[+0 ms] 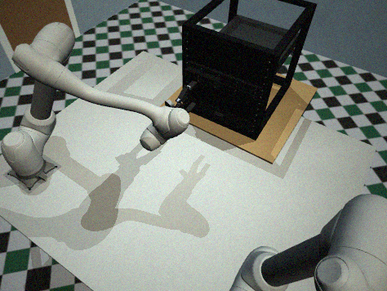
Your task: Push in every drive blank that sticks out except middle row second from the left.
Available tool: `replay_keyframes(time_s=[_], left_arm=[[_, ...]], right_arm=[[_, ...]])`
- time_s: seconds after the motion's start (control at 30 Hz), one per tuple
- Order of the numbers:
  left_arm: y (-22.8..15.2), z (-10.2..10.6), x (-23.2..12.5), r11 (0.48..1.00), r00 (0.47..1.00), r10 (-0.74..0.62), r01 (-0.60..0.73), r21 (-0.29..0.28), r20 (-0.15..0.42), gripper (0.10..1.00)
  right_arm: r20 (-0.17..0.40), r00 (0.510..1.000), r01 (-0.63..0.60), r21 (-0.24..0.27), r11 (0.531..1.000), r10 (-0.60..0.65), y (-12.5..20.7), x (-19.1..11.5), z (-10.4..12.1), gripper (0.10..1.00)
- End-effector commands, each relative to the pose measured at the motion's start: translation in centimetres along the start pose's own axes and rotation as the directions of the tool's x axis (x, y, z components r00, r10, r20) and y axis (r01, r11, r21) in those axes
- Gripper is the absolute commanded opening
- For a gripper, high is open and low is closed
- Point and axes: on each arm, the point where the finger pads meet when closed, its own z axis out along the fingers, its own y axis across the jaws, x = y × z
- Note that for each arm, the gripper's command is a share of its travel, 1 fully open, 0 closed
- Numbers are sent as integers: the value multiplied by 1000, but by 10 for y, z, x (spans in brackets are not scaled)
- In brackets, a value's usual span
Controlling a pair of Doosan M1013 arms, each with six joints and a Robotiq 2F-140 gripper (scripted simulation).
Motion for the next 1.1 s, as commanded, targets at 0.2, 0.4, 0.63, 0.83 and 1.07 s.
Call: replay_keyframes(time_s=[0.2, 0.4, 0.63, 0.83, 1.07], left_arm=[[1, 0, 0, 1000, 1000, -1, 1, -1, 0, 1000], [1, 0, 0, 1000, 1000, -1, 1, -1, 0, 1000], [1, 0, 0, 1000, 1000, -1, 1, -1, 0, 99], [1, 0, 0, 1000, 1000, -1, 1, -1, 0, 99], [1, 0, 0, 1000, 1000, -1, 1, -1, 0, 99]], right_arm=[[-1, 1000, 0, 0, 1000, 0, 0, 0, 0, 1000], [-1, 1000, 0, 0, 1000, 0, 0, 0, 0, 1000], [-1, 1000, 0, 0, 1000, 0, 0, 0, 0, 1000], [-1, 1000, 0, 0, 1000, 0, 0, 0, 0, 1000], [-1, 1000, 0, 0, 1000, 0, 0, 0, 0, 1000]])
